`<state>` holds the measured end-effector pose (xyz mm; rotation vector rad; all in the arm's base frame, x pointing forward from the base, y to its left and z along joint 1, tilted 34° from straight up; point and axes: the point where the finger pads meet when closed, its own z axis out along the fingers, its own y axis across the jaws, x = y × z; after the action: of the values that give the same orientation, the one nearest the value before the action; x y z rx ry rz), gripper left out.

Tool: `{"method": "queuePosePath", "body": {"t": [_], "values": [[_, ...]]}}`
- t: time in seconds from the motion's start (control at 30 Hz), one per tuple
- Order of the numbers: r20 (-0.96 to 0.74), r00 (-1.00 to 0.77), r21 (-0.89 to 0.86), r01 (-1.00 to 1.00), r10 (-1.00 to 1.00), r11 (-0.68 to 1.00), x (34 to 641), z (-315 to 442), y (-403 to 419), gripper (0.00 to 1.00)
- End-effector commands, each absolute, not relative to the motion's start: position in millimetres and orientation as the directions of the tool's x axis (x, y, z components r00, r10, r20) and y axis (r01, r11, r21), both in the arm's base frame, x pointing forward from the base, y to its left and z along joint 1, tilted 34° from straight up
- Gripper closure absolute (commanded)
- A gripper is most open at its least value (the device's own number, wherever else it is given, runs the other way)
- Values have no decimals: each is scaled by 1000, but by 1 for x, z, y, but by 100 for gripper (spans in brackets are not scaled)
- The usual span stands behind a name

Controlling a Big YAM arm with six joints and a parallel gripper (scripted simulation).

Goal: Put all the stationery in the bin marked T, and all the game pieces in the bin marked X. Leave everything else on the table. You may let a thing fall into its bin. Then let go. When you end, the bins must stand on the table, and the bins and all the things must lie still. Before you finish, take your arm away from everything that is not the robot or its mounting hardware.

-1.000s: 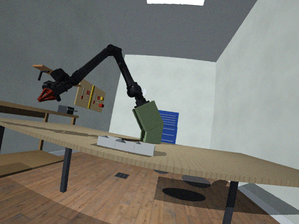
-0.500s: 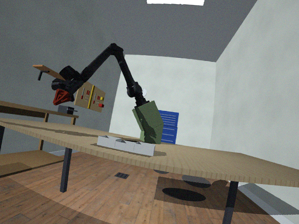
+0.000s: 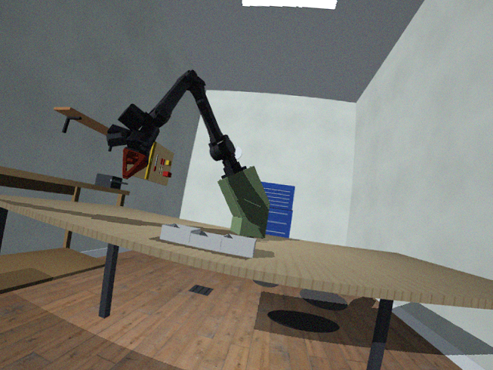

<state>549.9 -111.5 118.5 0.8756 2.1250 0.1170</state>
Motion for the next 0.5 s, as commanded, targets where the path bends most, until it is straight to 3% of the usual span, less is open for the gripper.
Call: {"method": "queuePosePath", "body": {"t": [0.0, 0.47], "values": [[-679, -444, 341, 515, 585, 787, 550, 137, -100, 92], [-616, -713, 19, 410, 334, 912, 492, 90, -20, 92]]}}
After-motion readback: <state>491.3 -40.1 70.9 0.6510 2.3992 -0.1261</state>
